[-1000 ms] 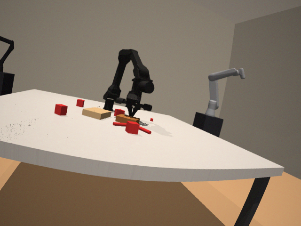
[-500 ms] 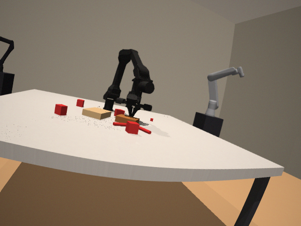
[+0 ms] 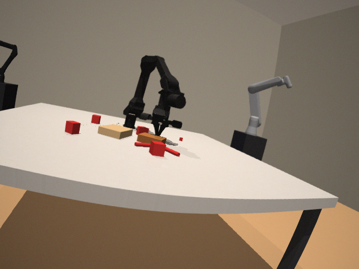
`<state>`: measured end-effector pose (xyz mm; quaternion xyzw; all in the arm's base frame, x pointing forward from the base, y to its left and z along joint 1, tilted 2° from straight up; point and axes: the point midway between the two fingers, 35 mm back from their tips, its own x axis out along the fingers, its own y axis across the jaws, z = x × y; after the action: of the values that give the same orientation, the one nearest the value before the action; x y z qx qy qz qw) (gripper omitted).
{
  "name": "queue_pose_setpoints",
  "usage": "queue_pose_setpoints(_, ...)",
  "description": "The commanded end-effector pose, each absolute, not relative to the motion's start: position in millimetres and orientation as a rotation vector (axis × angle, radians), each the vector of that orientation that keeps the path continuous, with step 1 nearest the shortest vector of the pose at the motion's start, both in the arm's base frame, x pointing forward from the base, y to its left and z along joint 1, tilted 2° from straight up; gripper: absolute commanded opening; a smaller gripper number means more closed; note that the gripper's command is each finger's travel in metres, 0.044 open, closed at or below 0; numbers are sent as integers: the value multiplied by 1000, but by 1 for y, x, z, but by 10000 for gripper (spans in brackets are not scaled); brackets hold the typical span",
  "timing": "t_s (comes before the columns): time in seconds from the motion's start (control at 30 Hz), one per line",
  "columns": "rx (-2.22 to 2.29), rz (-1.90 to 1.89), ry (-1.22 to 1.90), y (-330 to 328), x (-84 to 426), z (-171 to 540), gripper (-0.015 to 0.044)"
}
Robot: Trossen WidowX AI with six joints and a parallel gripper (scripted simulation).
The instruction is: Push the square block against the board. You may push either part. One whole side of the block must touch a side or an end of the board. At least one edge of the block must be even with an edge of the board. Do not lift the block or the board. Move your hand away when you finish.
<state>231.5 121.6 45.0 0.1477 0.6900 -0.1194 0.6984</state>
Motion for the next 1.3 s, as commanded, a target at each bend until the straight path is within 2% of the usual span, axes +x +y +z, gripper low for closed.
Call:
queue_pose_setpoints(0.0,333,-268,1532,124,225,46,0)
queue_pose_setpoints(0.23,329,-266,1539,125,221,47,0)
queue_pose_setpoints(0.4,333,-267,1532,123,219,98,0)
queue_pose_setpoints(0.63,338,-264,1528,122,221,96,0)
queue_pose_setpoints(0.83,326,-268,1528,55,220,97,0)
queue_pose_setpoints(1.07,313,-270,1532,-19,192,95,0)
queue_pose_setpoints(1.27,311,-269,1533,-32,183,94,0)
